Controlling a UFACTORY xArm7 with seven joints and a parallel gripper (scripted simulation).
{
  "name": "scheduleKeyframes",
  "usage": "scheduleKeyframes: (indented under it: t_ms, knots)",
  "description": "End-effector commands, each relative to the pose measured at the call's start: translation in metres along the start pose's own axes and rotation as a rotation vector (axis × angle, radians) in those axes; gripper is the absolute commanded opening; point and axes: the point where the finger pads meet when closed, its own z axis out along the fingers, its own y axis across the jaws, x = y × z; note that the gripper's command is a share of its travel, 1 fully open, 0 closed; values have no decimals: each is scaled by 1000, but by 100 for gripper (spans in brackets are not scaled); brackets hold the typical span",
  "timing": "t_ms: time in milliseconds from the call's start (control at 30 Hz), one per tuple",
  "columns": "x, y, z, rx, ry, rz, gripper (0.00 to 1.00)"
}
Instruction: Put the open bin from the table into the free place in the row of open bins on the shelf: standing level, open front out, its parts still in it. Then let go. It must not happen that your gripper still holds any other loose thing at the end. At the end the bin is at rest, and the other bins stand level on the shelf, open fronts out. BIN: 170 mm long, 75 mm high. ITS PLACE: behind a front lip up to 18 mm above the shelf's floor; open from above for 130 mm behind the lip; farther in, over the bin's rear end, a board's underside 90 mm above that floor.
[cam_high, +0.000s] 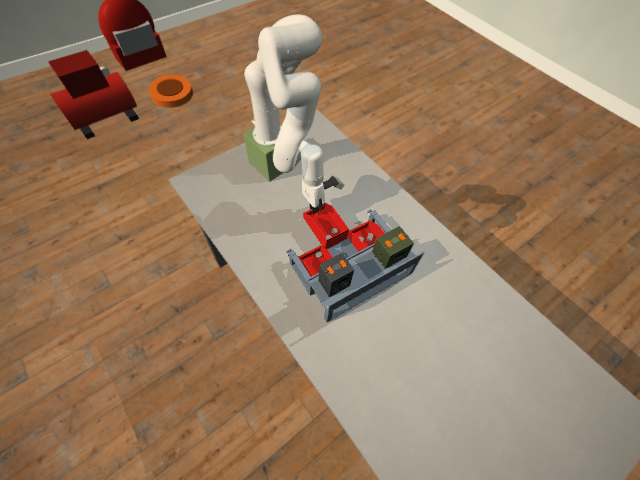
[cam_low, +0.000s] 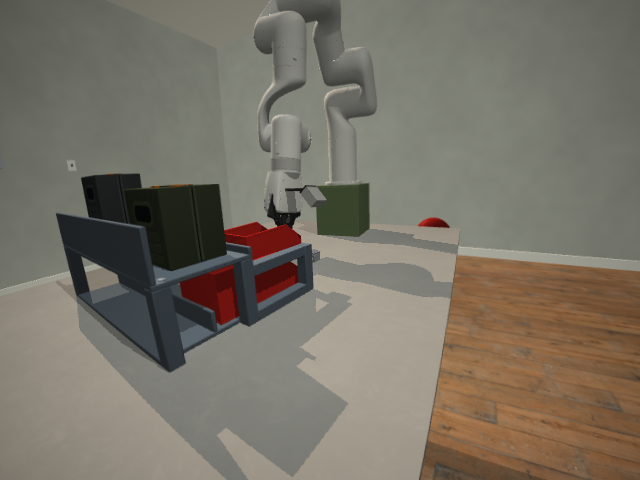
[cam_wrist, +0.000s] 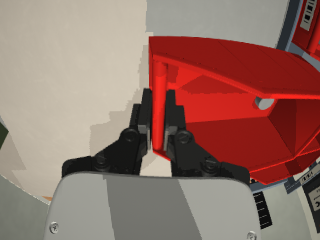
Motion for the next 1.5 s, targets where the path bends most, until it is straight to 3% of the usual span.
scheduleKeyframes:
  t_ms: [0,267,433,833,1000,1467]
  knots:
    - [0,1,0,-3,0,0,0]
    - [0,1,0,-3,0,0,0]
    - [0,1,0,57,0,0,0]
    - [0,1,0,57,0,0,0]
    - [0,1,0,113,0,0,0]
    - [0,5,0,111,0,0,0]
